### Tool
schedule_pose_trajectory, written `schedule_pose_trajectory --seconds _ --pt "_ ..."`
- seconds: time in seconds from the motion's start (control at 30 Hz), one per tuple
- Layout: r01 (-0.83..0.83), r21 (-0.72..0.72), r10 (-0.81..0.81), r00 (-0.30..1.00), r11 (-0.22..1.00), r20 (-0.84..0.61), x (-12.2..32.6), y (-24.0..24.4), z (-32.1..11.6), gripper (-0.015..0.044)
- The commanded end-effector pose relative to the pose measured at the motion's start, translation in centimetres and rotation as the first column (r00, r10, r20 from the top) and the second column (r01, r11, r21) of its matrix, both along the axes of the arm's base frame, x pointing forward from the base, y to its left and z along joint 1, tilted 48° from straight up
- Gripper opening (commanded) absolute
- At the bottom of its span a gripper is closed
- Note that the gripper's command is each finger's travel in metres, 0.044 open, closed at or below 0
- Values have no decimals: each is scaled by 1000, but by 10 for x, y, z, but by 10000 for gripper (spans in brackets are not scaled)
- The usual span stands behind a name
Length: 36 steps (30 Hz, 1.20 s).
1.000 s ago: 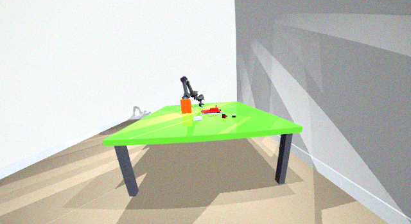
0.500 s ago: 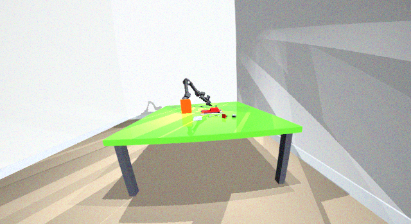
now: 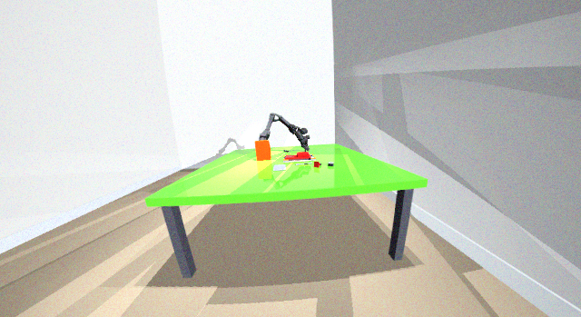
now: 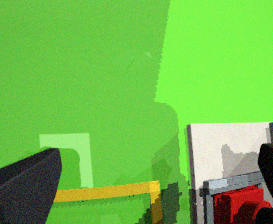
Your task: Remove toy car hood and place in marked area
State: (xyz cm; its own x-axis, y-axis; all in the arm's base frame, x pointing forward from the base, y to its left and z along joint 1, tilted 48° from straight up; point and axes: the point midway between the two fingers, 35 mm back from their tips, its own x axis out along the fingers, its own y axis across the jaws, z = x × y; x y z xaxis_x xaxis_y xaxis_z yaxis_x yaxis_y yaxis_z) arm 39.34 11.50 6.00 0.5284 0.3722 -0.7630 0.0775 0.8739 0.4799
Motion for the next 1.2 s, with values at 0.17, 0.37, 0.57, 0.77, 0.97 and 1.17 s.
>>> schedule_pose_trajectory --seconds 0.17,0.37,0.57,0.77,0.97,1.17 --pt "-144 34 147 936 989 -319 -18 -114 -70 440" --pt "-210 254 296 879 944 -373 -49 -163 -90 440" --pt "-224 397 363 874 890 -322 -62 -187 -93 440" --pt "-224 397 363 874 890 -322 -62 -187 -93 440" --pt "-224 397 363 874 890 -322 -62 -186 -94 440" --pt "-224 396 363 874 890 -322 -61 -182 -98 440"
